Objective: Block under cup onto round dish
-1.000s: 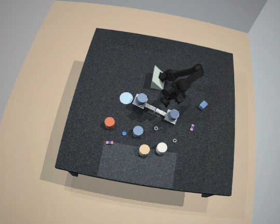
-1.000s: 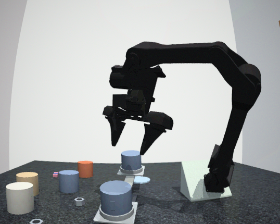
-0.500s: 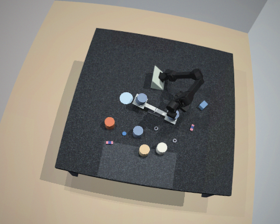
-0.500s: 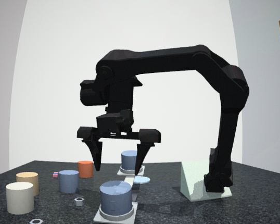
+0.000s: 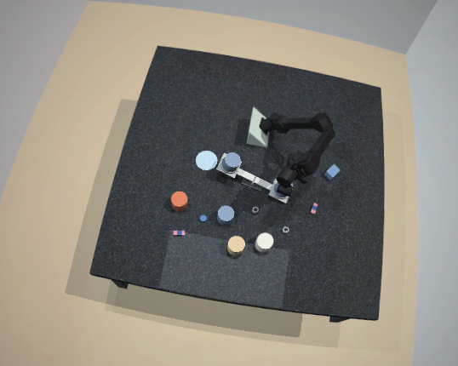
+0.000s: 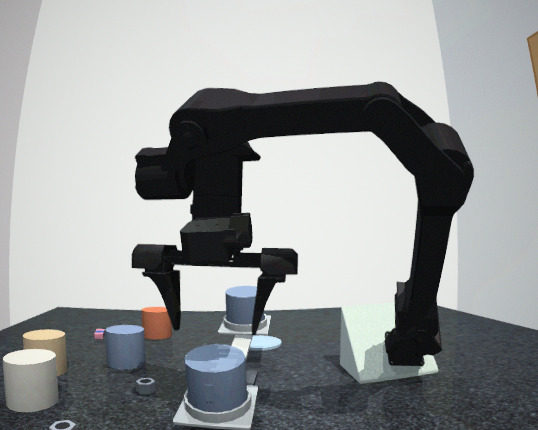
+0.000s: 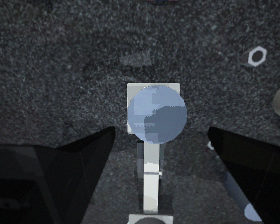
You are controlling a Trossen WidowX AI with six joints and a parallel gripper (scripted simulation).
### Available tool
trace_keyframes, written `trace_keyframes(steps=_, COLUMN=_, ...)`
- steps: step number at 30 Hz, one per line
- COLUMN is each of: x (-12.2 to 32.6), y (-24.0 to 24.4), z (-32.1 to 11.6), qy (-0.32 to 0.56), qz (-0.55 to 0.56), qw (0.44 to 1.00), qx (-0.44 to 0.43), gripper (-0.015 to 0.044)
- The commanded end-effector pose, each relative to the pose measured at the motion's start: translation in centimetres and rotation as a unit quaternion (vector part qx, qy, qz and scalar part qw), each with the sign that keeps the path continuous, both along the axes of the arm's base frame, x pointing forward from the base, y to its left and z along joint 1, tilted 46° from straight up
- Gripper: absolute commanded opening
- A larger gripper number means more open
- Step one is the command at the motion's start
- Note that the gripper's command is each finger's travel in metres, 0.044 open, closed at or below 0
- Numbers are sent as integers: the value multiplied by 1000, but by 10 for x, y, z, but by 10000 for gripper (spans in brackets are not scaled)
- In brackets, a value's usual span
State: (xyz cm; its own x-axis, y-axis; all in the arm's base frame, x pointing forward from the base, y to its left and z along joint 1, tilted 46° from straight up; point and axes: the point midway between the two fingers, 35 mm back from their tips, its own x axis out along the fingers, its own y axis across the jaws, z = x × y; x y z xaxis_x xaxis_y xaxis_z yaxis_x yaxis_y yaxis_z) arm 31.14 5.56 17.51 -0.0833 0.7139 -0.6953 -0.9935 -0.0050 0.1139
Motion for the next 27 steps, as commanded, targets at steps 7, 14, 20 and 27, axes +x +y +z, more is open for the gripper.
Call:
trace_keyframes(steps=7, x=-1, y=13, z=-12, qy=11, qz=2, qw=1000, qx=-1, gripper=440)
trace_keyframes(steps=14, x=-2, y=21, z=-21, qy=11, qz=2, qw=1000, qx=-1, gripper=440)
trace_keyframes(steps=20, x=-2, y=28, z=-27, qy=11, qz=2, qw=1000, qx=-1, gripper=440)
trace_keyframes(steps=27, x=-4, y=36, z=-35, qy=11, qz=2, qw=1000, qx=-1, gripper=440)
